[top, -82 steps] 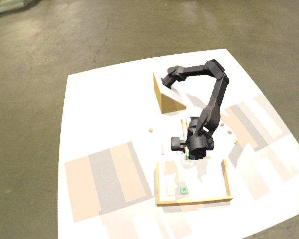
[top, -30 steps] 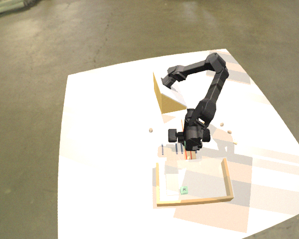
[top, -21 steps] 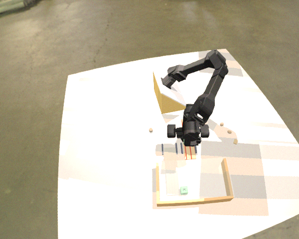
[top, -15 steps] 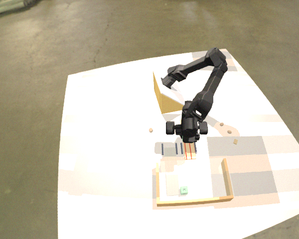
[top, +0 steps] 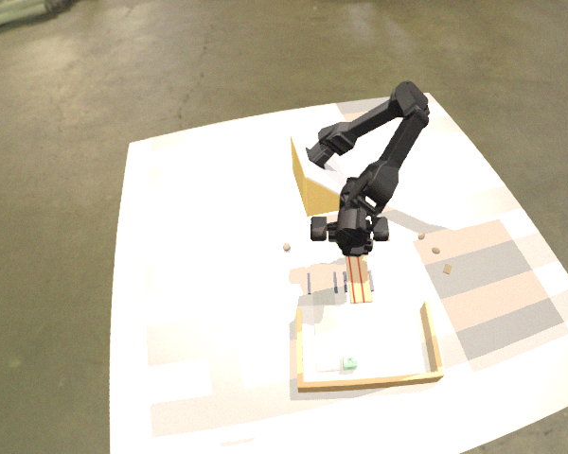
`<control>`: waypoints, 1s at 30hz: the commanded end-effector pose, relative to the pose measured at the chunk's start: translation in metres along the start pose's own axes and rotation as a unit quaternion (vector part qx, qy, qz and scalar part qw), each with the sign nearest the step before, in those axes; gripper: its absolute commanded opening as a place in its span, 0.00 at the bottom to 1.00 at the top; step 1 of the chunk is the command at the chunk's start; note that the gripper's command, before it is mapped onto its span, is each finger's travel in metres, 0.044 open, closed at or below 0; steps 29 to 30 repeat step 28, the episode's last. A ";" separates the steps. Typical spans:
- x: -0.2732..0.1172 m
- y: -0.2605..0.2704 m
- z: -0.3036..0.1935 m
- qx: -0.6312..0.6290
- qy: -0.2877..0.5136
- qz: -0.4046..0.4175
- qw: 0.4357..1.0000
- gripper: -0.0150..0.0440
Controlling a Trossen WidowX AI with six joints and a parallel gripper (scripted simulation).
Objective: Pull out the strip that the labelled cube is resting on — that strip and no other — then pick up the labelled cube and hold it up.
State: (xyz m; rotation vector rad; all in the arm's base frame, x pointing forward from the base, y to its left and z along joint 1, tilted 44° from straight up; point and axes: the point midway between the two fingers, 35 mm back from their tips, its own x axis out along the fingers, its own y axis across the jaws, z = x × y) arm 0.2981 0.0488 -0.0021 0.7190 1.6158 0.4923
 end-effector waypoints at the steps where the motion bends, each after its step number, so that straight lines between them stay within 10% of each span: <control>1: -0.024 -0.001 0.002 -0.003 -0.007 -0.002 1.000 0.25; 30: -0.028 -0.001 0.001 -0.003 -0.007 -0.002 1.000 0.25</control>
